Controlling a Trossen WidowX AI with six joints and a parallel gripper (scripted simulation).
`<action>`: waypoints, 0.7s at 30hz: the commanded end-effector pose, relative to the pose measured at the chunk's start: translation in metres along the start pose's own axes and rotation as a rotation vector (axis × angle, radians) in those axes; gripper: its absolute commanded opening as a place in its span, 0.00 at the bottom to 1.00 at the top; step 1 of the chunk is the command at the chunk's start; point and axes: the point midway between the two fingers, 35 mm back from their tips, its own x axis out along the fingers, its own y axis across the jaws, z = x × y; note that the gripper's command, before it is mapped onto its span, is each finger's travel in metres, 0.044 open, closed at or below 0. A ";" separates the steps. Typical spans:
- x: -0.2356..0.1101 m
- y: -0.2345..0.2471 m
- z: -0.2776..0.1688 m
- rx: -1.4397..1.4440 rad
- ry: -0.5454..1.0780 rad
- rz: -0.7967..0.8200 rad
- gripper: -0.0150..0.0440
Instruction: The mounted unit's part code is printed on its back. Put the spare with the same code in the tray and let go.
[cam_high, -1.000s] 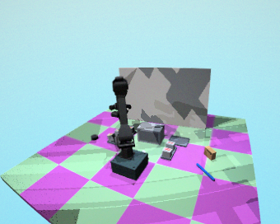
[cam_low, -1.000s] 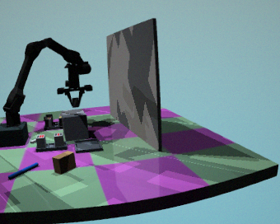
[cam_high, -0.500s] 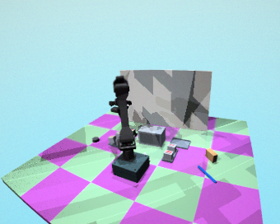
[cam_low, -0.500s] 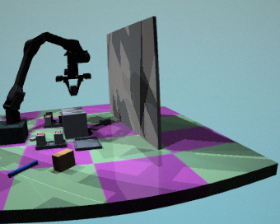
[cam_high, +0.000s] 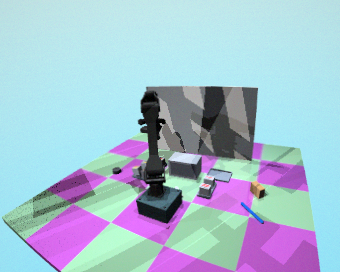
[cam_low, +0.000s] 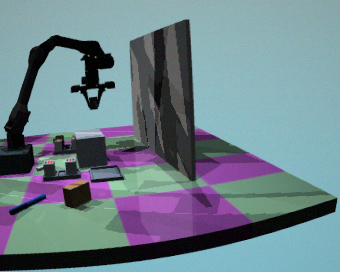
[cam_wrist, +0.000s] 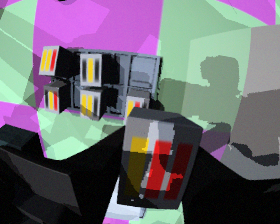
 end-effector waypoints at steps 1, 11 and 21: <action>-0.002 -0.012 -0.021 0.011 -0.001 -0.009 0.25; -0.002 -0.039 -0.082 0.009 0.011 -0.011 0.25; -0.004 -0.054 -0.147 0.024 0.026 -0.016 0.25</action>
